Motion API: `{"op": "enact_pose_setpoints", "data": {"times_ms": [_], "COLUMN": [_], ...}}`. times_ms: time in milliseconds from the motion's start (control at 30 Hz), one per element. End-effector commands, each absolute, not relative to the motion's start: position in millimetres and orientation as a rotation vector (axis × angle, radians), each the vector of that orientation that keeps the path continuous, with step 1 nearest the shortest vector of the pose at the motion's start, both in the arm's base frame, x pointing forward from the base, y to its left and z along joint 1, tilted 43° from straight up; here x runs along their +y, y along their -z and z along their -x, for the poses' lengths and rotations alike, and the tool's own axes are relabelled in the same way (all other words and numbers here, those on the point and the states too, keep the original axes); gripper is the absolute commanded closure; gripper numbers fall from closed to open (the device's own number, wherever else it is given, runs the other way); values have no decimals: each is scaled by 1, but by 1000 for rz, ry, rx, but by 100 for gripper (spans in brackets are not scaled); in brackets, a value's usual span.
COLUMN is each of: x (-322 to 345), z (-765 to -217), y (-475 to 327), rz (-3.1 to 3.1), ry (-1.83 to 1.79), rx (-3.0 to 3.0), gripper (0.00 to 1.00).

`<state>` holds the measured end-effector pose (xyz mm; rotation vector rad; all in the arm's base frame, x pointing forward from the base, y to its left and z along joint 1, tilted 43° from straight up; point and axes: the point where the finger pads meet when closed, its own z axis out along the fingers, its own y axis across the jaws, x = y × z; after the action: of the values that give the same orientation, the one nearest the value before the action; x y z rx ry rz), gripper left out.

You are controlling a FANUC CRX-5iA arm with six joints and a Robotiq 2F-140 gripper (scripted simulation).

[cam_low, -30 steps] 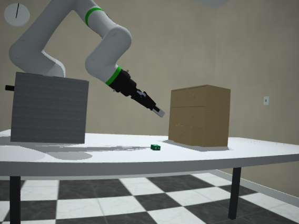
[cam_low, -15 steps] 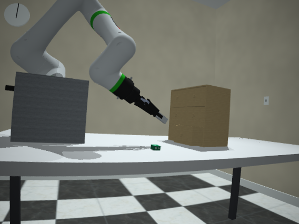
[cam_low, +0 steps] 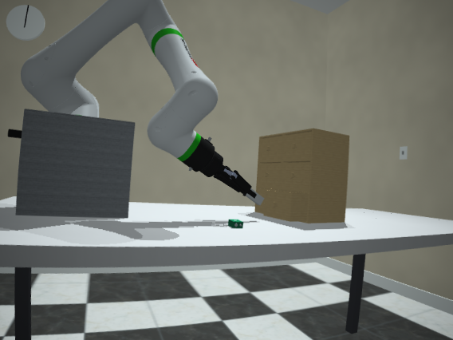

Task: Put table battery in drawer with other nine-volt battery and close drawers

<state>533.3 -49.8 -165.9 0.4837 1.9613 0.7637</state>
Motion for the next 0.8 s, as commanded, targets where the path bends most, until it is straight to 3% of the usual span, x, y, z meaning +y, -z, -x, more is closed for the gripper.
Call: {"op": "enact_pose_setpoints", "data": {"times_ms": [0, 767], "x": [-45, -44], "z": [-537, -539], "y": [171, 172], "rz": [-483, -483], "ry": [-765, -765], "rx": [1962, 1962], "gripper": [100, 100]}}
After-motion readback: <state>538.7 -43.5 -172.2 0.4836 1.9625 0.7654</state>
